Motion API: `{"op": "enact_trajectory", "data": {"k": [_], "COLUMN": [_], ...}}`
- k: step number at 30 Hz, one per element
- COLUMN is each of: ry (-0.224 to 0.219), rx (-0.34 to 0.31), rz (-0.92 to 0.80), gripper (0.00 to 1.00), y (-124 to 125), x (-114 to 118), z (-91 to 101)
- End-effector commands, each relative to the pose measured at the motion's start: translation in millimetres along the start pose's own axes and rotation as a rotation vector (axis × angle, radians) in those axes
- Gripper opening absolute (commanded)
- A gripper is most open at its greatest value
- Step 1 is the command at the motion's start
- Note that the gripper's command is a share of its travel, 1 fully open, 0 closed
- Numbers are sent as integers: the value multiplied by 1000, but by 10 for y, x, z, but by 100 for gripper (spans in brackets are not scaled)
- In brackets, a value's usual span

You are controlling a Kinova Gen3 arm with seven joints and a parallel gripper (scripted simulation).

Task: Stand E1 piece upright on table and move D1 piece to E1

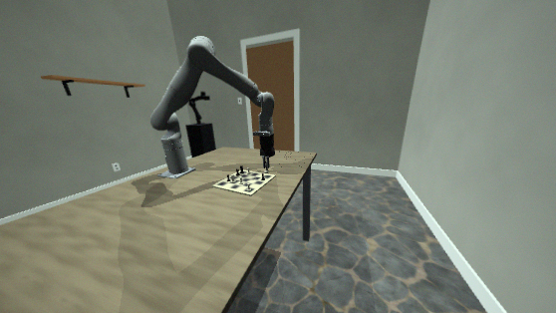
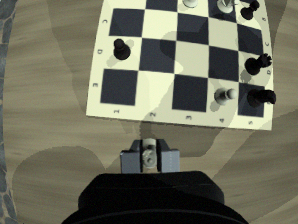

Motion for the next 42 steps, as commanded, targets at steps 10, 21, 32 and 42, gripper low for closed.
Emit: {"op": "enact_trajectory", "data": {"k": [10,21,32,42], "ry": [5,5,4,5], "rx": [-1,-1,-1,-1], "rz": [-8,-8,-7,-7], "gripper": [0,0,0,0], "y": [-7,-6,-5,-6], "x": [-11,-10,-6,-7], "z": [-10,-14,-40,-47]}}
Point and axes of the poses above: the point where the finger pads meet when closed, its own z axis back along the fingers, its own x axis across the jaws, y = z × x, the point moved 6 cm from there along z, back along the fingers, and after that the axes turned 1 degree about -z, right-handed, at the moved point
